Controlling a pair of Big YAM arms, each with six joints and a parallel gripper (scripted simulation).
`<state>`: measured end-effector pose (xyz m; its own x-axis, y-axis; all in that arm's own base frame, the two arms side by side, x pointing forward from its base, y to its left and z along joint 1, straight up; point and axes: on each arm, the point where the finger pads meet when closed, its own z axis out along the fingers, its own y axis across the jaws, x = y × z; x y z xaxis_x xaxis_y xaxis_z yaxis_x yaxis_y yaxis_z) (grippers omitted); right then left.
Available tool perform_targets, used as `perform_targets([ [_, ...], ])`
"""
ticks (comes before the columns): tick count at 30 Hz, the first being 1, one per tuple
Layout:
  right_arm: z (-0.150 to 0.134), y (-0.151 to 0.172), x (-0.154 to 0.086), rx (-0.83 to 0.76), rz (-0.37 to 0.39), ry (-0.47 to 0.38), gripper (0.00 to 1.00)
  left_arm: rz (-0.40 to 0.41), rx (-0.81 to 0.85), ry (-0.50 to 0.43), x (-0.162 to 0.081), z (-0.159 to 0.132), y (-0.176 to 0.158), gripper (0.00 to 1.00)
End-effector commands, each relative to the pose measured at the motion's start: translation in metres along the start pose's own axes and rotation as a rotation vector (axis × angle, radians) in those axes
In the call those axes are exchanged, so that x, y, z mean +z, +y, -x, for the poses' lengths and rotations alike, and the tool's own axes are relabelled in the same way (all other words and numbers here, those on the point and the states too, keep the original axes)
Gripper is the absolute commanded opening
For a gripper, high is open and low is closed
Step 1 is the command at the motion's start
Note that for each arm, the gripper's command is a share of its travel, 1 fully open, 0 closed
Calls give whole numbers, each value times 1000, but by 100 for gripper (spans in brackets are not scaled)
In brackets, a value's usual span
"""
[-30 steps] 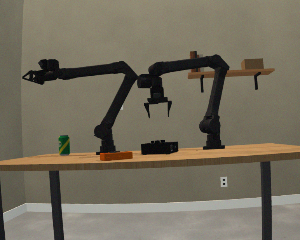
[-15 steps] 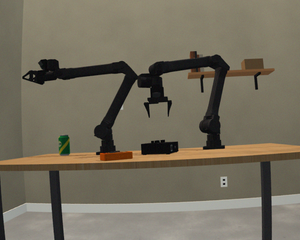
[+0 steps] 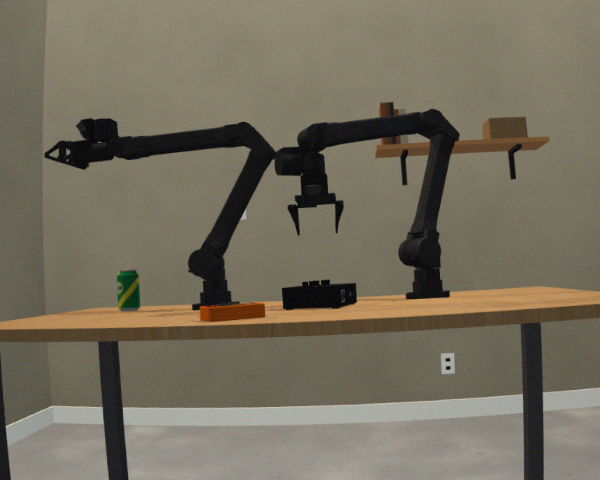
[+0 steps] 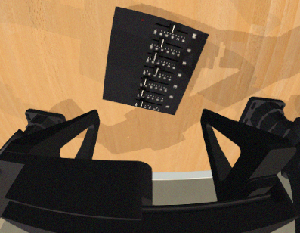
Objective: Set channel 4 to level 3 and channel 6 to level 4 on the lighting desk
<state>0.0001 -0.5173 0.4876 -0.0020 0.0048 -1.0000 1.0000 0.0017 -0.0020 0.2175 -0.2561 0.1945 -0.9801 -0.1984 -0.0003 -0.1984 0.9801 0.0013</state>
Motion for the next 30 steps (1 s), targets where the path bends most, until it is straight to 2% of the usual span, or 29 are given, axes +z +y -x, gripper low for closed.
perform_targets([
  [1, 41, -3, 5, 9, -6, -55, 100, -45, 7, -24, -19, 7, -12, 100],
  [7, 41, -3, 5, 9, -6, -55, 100, -43, 15, -23, -18, 6, -12, 100],
  [11, 41, -3, 5, 9, -6, -55, 100, -9, 62, -4, 3, 3, -3, 100],
  [15, 41, -3, 5, 9, -6, -55, 100, -3, 120, -1, 9, 4, -3, 100],
  [16, 41, -3, 5, 9, -6, -55, 100, -71, 159, -47, -20, 14, -18, 100],
  [18, 41, -3, 5, 9, -6, -55, 100, -19, 259, -11, 10, 6, -1, 100],
  [20, 41, -3, 5, 9, -6, -55, 100, -5, 387, 0, 22, 7, -2, 100],
  [22, 41, -3, 5, 9, -6, -55, 100, -5, 529, 0, 29, 7, -2, 100],
  [30, 41, -3, 5, 9, -6, -55, 100, 10, 919, -12, 55, 9, 2, 100],
])
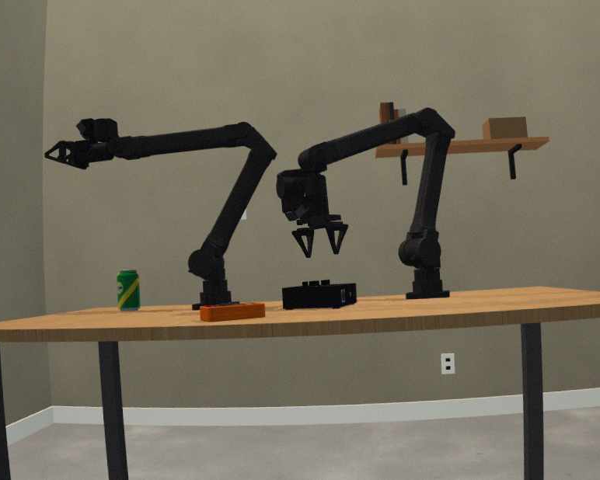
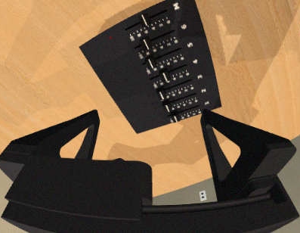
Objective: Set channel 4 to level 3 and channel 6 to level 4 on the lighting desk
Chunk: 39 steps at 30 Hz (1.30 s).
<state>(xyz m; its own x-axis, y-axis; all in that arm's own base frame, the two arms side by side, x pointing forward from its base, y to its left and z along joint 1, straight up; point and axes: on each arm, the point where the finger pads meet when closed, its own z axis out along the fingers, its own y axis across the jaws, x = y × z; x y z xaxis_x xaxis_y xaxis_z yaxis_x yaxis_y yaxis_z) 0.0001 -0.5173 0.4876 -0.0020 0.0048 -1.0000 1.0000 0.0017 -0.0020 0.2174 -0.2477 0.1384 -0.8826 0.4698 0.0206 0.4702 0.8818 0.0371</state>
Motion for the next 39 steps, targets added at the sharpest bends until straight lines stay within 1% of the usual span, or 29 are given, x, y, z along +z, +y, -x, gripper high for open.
perform_targets([
  [1, 41, -3, 5, 9, -6, -55, 100, -21, 229, -31, -2, 10, 0, 100],
  [2, 41, -3, 5, 9, -6, -55, 100, -21, 229, -31, -2, 10, 0, 100],
  [3, 41, -3, 5, 9, -6, -55, 100, -18, 351, -37, 1, 10, 0, 100],
  [5, 41, -3, 5, 9, -6, -55, 100, -14, 446, -27, 16, 9, 1, 100],
  [8, 41, -3, 5, 9, -6, -55, 100, -13, 593, -33, 26, 8, 2, 100],
  [13, 41, -3, 5, 9, -6, -55, 100, -3, 836, -48, 20, 12, 1, 100],
  [14, 41, -3, 5, 9, -6, -55, 100, -4, 885, -43, 25, 8, 3, 100],
  [17, 41, -3, 5, 9, -6, -55, 100, -8, 1031, -58, 26, 8, 3, 100],
  [19, 41, -3, 5, 9, -6, -55, 100, -8, 1031, -58, 26, 8, 3, 100],
  [20, 41, -3, 5, 9, -6, -55, 100, -5, 1141, -117, 9, 24, -2, 100],
  [21, 41, -3, 5, 9, -6, -55, 100, -6, 1146, -119, 9, 24, -3, 0],
  [24, 41, -3, 5, 9, -6, -55, 100, -11, 1146, -96, 13, 22, -2, 0],
  [39, 41, -3, 5, 9, -6, -55, 100, -10, 1155, -95, 13, 21, -5, 0],
])
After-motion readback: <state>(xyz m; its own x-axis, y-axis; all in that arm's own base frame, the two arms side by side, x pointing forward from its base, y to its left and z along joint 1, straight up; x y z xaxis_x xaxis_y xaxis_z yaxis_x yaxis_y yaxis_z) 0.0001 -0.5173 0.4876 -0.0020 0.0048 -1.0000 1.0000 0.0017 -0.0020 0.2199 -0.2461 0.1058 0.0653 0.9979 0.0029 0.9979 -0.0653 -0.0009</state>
